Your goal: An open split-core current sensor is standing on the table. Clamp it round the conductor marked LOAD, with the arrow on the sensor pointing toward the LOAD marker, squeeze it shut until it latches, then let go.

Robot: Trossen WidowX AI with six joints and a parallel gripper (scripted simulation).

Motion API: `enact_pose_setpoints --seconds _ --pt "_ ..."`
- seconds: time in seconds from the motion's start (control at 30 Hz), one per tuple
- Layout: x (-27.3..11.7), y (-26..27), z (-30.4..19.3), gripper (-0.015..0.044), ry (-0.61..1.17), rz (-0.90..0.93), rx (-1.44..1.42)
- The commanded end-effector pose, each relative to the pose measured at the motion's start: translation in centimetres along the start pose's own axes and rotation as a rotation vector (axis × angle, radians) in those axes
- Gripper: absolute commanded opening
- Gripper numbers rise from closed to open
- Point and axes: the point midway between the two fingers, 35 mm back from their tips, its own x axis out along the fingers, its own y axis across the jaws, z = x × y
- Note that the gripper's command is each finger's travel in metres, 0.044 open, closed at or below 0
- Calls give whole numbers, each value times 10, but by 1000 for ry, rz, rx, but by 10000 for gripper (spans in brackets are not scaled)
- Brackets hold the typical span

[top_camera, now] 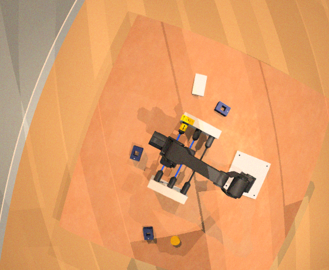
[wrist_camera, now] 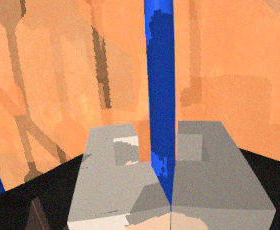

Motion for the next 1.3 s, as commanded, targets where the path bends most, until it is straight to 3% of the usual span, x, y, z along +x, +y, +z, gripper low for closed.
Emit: enact_pose_setpoints --seconds 0.0,1.07,1.27 --pt "0 0 0 0 0 -1 0" --pt "0 0 0 0 0 -1 0" --pt "-4 -1 0 0 2 -69 0"
